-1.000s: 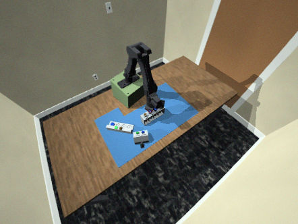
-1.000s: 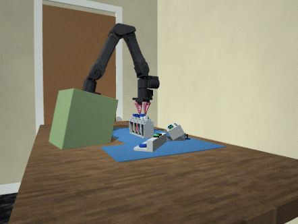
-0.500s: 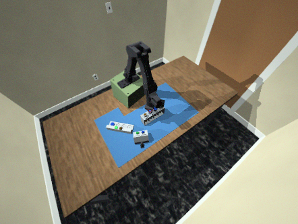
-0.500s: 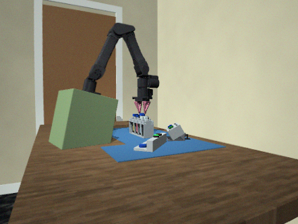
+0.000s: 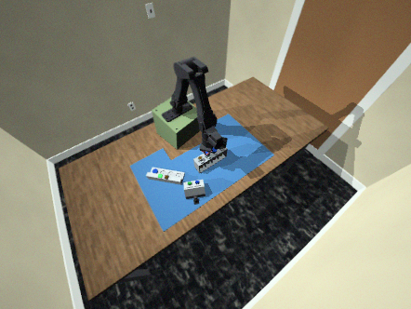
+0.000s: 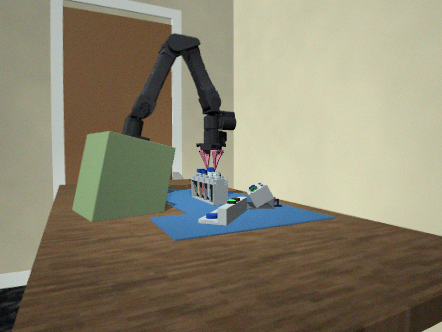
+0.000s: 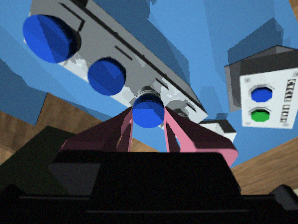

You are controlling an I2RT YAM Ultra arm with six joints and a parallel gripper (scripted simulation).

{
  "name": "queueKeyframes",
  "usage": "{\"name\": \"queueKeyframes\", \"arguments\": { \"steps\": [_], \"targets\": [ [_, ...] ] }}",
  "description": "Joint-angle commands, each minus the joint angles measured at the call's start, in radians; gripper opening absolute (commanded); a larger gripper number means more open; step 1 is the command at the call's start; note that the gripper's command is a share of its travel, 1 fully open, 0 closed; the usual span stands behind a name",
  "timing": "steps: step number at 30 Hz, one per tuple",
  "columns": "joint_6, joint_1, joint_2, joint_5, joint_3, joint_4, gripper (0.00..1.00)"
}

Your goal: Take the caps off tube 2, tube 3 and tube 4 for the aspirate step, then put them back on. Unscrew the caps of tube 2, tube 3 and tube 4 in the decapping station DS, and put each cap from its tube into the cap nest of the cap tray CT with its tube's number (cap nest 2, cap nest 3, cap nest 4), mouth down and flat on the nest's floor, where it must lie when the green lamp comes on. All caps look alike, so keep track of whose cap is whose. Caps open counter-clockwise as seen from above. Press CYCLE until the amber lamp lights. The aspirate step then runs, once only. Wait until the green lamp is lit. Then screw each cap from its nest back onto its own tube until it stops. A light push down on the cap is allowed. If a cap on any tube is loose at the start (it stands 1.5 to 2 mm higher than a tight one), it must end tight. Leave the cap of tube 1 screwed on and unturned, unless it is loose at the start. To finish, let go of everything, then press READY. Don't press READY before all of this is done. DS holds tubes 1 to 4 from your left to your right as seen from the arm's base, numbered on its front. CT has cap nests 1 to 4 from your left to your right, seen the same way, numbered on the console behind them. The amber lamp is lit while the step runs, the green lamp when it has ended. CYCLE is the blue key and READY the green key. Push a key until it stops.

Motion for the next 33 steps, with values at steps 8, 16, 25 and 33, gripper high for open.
{"name": "queueKeyframes", "arguments": {
  "steps": [8, 16, 25, 33],
  "targets": [
    [-0.001, -0.001, 0.005, -0.003, 0.002, 0.016, 0.0],
    [-0.001, -0.001, 0.007, -0.003, 0.007, 0.013, 0.0],
    [-0.001, -0.001, 0.021, -0.003, 0.01, 0.024, 0.0],
    [-0.001, 0.0, 0.03, -0.003, 0.009, 0.033, 0.0]
  ]
}}
